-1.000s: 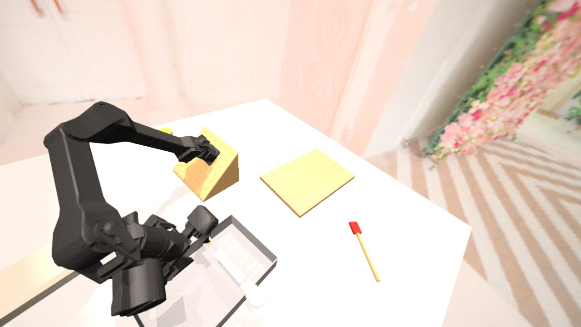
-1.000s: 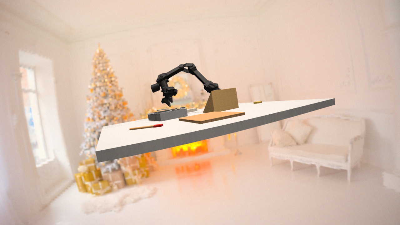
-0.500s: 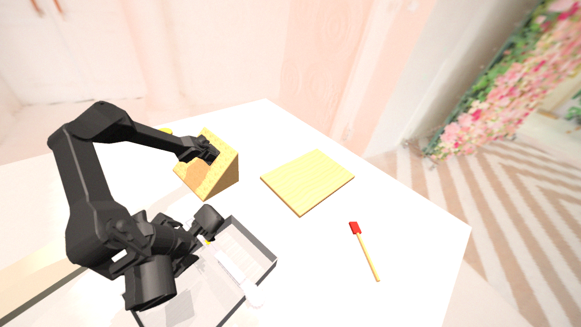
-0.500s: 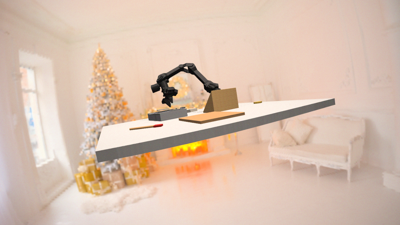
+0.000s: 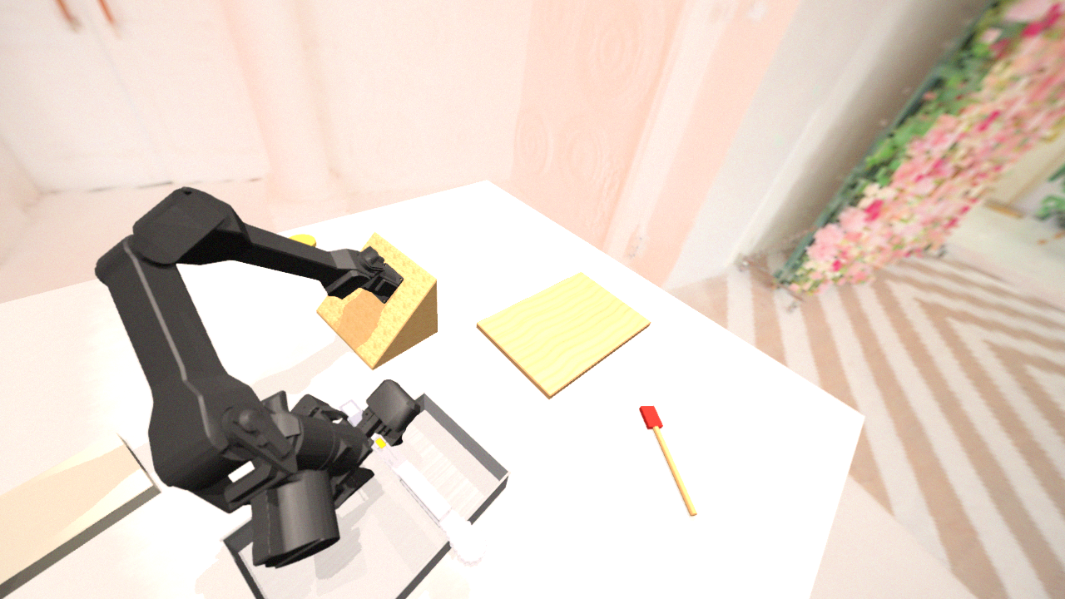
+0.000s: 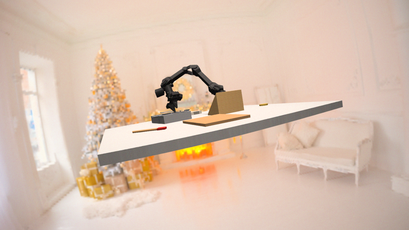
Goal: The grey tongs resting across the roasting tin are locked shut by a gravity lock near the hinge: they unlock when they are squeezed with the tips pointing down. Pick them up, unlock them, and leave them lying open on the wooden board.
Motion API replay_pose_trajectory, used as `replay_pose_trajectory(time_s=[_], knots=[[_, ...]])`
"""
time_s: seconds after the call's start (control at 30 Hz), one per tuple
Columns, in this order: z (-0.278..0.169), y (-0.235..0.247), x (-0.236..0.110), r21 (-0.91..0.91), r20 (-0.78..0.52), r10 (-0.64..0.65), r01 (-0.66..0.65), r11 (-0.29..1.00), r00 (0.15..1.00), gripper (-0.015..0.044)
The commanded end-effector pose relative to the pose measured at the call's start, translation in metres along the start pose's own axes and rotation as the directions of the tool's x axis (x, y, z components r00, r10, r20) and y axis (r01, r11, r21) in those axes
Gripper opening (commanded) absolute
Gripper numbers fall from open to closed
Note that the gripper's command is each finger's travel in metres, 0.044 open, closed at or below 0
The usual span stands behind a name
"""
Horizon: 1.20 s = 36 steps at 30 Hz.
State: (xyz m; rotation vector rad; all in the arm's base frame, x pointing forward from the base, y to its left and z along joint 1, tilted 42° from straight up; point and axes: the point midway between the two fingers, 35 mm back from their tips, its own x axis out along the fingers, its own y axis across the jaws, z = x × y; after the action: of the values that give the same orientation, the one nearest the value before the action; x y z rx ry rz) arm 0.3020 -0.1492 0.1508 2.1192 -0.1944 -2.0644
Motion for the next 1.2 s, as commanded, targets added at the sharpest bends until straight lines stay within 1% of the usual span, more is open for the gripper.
replay_pose_trajectory(time_s=[0.0, 0.97, 1.0, 1.17], knots=[[-0.001, -0.001, 0.007, -0.006, 0.0, -0.006, 0.006, 1.0, 1.0, 0.026], [0.003, -0.002, 0.054, -0.006, 0.001, -0.006, 0.006, 1.0, 1.0, 0.026], [0.002, -0.001, 0.049, 0.0, 0.001, 0.0, 0.0, 1.0, 1.0, 0.0234], [0.002, -0.001, 0.049, 0.0, 0.001, 0.0, 0.0, 1.0, 1.0, 0.0103]])
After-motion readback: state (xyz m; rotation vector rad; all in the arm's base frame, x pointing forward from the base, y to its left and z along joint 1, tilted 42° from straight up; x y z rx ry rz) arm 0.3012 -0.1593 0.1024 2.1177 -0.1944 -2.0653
